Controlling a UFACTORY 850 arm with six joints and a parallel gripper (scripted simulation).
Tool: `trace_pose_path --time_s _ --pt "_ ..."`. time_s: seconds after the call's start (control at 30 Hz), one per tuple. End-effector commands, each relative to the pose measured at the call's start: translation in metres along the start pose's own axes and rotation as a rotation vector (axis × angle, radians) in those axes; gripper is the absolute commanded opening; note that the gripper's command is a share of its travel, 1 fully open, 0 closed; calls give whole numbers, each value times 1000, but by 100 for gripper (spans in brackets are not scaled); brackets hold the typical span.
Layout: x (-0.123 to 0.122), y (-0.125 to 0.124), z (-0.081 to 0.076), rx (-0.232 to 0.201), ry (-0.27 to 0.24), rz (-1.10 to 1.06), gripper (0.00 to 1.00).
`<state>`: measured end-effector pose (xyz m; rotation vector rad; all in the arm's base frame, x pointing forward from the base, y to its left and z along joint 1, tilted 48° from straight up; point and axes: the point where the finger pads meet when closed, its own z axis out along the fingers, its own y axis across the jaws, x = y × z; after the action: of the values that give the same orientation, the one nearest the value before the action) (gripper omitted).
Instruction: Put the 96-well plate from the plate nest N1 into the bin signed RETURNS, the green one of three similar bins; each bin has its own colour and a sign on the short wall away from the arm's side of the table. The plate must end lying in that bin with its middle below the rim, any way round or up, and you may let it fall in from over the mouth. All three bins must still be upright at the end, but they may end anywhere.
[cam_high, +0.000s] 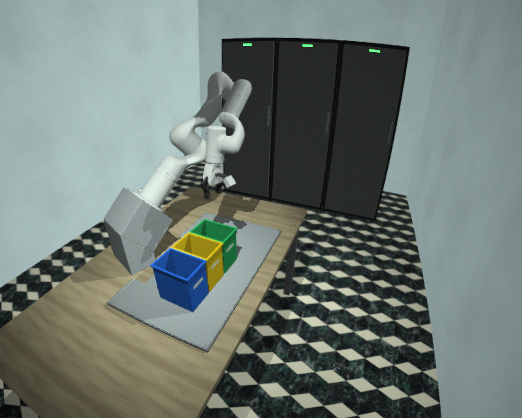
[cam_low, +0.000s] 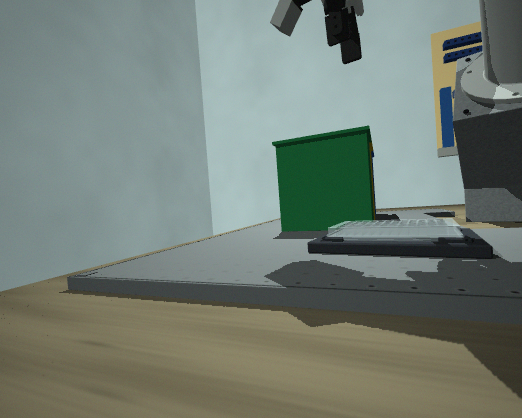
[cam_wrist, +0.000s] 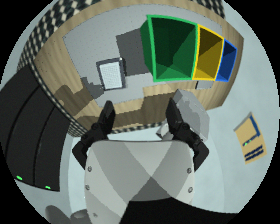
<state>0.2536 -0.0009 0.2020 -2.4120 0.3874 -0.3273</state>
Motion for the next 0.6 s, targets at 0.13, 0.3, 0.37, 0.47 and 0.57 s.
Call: trace_pose_path --time_s 0.13,0.3,0.37,0.47,0.57 --pt "-6 -27 10 10 9 3 100" --pt "-15 -49 18 30 16 5 100" --pt "-20 -57 21 55 21 7 100" --pt "-24 -66 24 55 21 7 100" --pt "-30 -74 26 85 23 11 100"
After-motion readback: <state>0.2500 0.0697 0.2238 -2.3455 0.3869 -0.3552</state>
